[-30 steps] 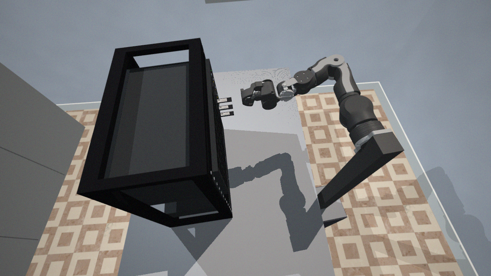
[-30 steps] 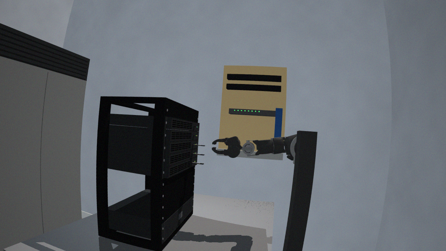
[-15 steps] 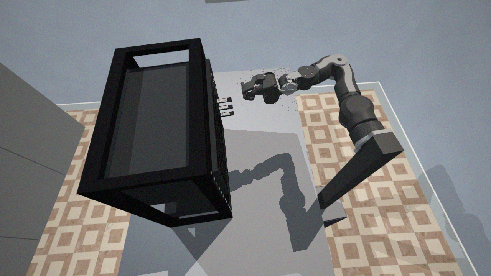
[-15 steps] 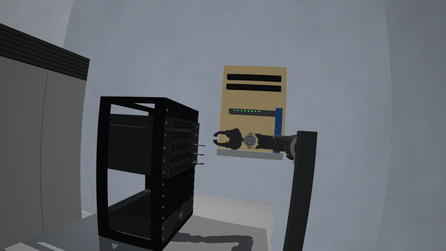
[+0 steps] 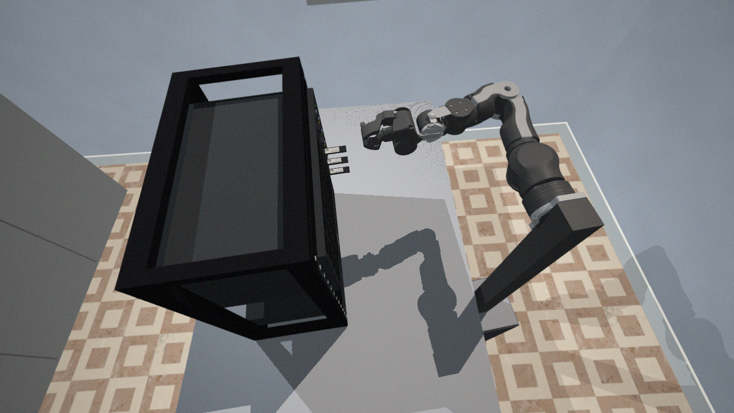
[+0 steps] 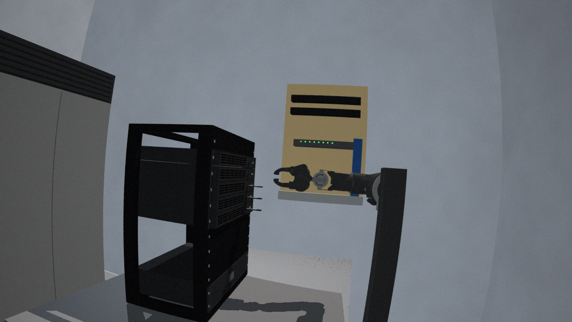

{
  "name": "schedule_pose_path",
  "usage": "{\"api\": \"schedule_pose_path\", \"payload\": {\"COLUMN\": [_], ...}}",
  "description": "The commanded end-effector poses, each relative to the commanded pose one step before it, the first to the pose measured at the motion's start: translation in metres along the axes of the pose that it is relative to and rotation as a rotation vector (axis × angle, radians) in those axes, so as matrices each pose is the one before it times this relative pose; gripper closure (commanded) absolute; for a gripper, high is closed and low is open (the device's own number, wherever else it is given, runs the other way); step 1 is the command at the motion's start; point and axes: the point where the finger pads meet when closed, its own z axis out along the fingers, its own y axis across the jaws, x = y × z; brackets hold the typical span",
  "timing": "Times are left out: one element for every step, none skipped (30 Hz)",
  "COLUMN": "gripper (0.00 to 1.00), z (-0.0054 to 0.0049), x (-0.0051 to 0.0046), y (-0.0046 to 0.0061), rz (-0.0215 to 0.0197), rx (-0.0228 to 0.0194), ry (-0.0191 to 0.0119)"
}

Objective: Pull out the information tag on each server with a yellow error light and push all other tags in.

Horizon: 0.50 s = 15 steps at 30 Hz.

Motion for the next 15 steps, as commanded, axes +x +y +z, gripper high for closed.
{"api": "schedule_pose_path", "payload": {"gripper": [0.90,0.90,0.90,0.90,0.90,0.90,0.90,0.90,0.90,0.90,0.90,0.90,0.90,0.90,0.90], "z": [-0.00020,0.00004,0.00006,0.00006,0.00005,0.00002,-0.00002,-0.00002,0.00000,0.00000,0.00000,0.00000,0.00000,0.00000,0.00000], "x": [-0.000183,0.000112,0.000157,0.000174,0.000157,0.000119,-0.000010,-0.000080,-0.000002,0.000032,0.000000,0.000000,0.000000,0.000000,0.000000], "y": [0.00193,-0.00013,0.00024,0.00037,0.00039,0.00040,0.00026,0.00013,0.00002,0.00000,0.00000,0.00001,0.00000,0.00000,0.00000], "rz": [-0.00096,0.00008,0.00011,0.00013,0.00012,0.00003,-0.00006,-0.00006,0.00000,-0.00001,0.00000,0.00000,0.00000,0.00000,0.00000], "rx": [-0.00234,0.00224,0.00054,-0.00005,-0.00040,-0.00100,-0.00083,-0.00059,-0.00013,-0.00003,-0.00003,-0.00004,-0.00001,0.00000,0.00000], "ry": [0.00038,-0.00029,-0.00041,-0.00046,-0.00041,-0.00001,-0.00005,-0.00021,0.00002,0.00019,0.00000,0.00000,0.00000,0.00000,0.00000]}}
